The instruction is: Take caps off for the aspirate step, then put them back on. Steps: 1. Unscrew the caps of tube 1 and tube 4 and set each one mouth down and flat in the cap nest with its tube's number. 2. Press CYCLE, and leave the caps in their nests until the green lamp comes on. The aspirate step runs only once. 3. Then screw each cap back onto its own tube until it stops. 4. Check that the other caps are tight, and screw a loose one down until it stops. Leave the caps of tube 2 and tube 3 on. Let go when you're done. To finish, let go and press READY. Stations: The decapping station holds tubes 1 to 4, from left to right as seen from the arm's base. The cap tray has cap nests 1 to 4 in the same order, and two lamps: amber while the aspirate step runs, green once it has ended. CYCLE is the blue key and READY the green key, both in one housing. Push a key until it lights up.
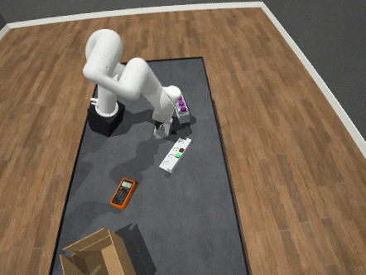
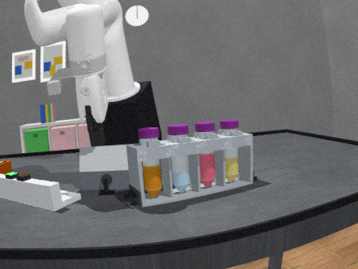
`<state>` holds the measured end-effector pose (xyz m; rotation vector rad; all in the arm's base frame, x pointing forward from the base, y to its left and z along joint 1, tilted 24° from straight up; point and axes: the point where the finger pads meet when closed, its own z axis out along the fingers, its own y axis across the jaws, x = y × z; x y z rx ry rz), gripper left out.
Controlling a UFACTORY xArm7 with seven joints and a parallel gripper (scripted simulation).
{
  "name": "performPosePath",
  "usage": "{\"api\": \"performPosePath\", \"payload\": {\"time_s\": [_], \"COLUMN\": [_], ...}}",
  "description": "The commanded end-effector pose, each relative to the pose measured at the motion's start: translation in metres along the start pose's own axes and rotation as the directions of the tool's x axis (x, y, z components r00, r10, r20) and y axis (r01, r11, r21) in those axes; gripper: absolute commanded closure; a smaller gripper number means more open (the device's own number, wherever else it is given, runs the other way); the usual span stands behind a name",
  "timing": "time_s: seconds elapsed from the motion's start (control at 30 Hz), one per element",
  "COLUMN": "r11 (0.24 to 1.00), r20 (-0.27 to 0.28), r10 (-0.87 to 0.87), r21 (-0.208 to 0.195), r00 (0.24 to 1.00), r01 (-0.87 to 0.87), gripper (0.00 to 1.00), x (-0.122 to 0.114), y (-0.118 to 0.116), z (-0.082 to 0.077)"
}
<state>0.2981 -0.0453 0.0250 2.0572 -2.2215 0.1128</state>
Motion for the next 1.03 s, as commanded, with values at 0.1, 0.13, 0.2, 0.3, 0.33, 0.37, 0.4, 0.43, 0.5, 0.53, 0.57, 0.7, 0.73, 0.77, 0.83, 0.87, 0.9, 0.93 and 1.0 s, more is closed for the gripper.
{"api": "performPosePath", "payload": {"time_s": [0.1, 0.13, 0.2, 0.3, 0.33, 0.37, 0.4, 0.43, 0.5, 0.53, 0.57, 0.7, 0.73, 0.77, 0.83, 0.87, 0.9, 0.93, 1.0], "r11": [1.000, 1.000, 1.000, 1.000, 1.000, 1.000, 1.000, 1.000, 1.000, 1.000, 1.000, 1.000, 1.000, 1.000, 1.000, 1.000, 1.000, 1.000, 1.000], "r20": [0.000, 0.000, 0.000, 0.000, 0.000, 0.000, 0.000, 0.000, 0.000, 0.000, 0.000, 0.000, 0.000, 0.000, 0.000, 0.000, 0.000, 0.000, 0.000], "r10": [-0.001, -0.001, -0.001, -0.001, -0.001, -0.001, -0.001, -0.001, -0.001, -0.001, -0.001, -0.001, -0.001, -0.001, -0.001, -0.001, -0.001, -0.001, -0.001], "r21": [0.002, 0.002, 0.002, 0.002, 0.002, 0.002, 0.002, 0.002, 0.002, 0.002, 0.002, 0.002, 0.002, 0.002, 0.002, 0.002, 0.002, 0.002, 0.002], "r00": [1.000, 1.000, 1.000, 1.000, 1.000, 1.000, 1.000, 1.000, 1.000, 1.000, 1.000, 1.000, 1.000, 1.000, 1.000, 1.000, 1.000, 1.000, 1.000], "r01": [0.001, 0.001, 0.001, 0.001, 0.001, 0.001, 0.001, 0.001, 0.001, 0.001, 0.001, 0.001, 0.001, 0.001, 0.001, 0.001, 0.001, 0.001, 0.001], "gripper": [1.00, 1.00, 1.00, 1.00, 1.00, 1.00, 1.00, 1.00, 1.00, 1.00, 1.00, 1.00, 1.00, 1.00, 1.00, 1.00, 1.00, 1.00, 1.00], "x": [-0.0003, -0.0003, -0.0003, -0.0003, -0.0003, -0.0003, -0.0003, -0.0003, -0.0003, -0.0003, -0.0003, -0.0003, -0.0003, -0.0003, -0.0003, -0.0003, -0.0003, -0.0003, -0.0003], "y": [-0.0010, -0.0011, -0.0014, -0.0018, -0.0019, -0.0021, -0.0022, -0.0023, -0.0023, -0.0024, -0.0026, -0.0031, -0.0033, -0.0034, -0.0037, -0.0038, -0.0039, -0.0040, -0.0043], "z": [-0.0001, 0.0002, 0.0008, 0.0018, 0.0021, 0.0024, 0.0027, 0.0030, 0.0030, 0.0033, 0.0036, 0.0048, 0.0051, 0.0054, 0.0060, 0.0063, 0.0066, 0.0069, 0.0076]}}
